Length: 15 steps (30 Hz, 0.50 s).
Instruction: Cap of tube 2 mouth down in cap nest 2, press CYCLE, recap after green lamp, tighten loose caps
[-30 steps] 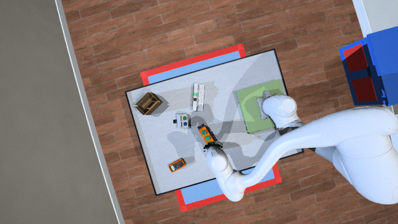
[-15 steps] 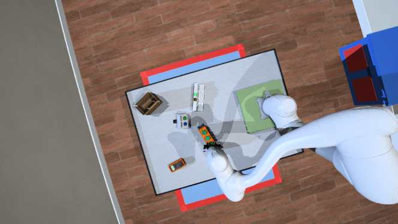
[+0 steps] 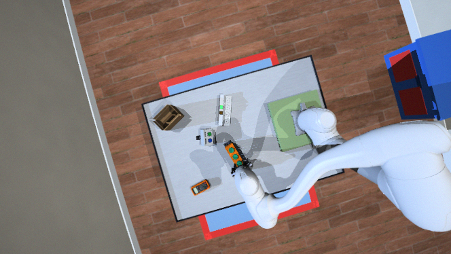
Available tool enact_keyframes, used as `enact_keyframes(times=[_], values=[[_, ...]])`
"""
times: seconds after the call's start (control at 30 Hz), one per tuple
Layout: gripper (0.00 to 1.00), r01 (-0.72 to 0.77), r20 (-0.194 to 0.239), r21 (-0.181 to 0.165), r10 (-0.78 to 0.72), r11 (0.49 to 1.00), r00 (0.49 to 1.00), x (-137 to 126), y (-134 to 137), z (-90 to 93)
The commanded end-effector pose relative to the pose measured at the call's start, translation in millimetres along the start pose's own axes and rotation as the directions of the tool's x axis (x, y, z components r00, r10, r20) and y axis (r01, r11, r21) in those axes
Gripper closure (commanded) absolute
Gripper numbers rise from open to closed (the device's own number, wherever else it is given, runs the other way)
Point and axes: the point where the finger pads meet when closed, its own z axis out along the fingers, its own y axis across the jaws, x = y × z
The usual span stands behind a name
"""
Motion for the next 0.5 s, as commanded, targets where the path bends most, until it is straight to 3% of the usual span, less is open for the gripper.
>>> enact_keyframes(times=[0.0, 0.13, 0.2, 0.4, 0.47], values=[[0.59, 0.174, -0.009, -0.002, -0.174, 0.985, 0.985, -0.2, 1.8, -2.8], [0.59, 0.329, -0.009, -0.004, -0.329, 0.944, 0.944, -0.2, 1.8, -2.8], [0.59, 0.329, -0.009, -0.004, -0.329, 0.944, 0.944, -0.2, 1.8, -2.8], [0.59, 0.544, -0.008, -0.006, -0.544, 0.839, 0.839, -0.1, 1.9, -2.8], [0.59, 0.550, -0.008, -0.006, -0.550, 0.835, 0.835, -0.1, 1.9, -3.2]])
